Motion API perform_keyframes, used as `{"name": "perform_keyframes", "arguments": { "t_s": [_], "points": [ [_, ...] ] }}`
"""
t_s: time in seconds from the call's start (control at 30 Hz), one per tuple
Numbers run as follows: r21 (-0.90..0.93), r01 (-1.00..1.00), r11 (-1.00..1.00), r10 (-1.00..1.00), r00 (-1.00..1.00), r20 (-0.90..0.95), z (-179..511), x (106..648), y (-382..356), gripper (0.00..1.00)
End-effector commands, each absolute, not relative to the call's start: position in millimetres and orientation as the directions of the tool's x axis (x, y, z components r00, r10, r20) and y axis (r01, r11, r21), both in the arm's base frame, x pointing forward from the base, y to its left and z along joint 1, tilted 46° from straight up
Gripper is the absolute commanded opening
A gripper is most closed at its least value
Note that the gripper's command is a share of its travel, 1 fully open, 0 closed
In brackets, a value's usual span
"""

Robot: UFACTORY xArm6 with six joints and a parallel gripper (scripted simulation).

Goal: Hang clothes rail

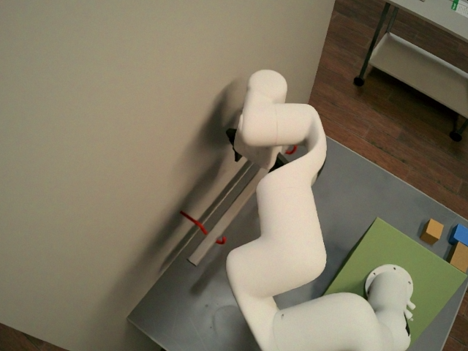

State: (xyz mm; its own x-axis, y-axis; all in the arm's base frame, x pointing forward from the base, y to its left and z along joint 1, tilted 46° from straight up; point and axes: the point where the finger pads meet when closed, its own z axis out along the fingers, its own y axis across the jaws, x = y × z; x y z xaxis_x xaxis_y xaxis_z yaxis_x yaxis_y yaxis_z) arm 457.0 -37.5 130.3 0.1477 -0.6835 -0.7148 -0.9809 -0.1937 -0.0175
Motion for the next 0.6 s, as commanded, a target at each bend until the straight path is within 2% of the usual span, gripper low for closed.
{"name": "perform_keyframes", "arguments": {
  "t_s": [0.0,0.57],
  "points": [
    [-0.02,-0.981,-0.192,-0.685,0.149,-0.713,133,453,-41,1.0],
    [-0.02,-0.981,-0.192,-0.685,0.149,-0.713,138,430,-51,1.0]
  ]
}}
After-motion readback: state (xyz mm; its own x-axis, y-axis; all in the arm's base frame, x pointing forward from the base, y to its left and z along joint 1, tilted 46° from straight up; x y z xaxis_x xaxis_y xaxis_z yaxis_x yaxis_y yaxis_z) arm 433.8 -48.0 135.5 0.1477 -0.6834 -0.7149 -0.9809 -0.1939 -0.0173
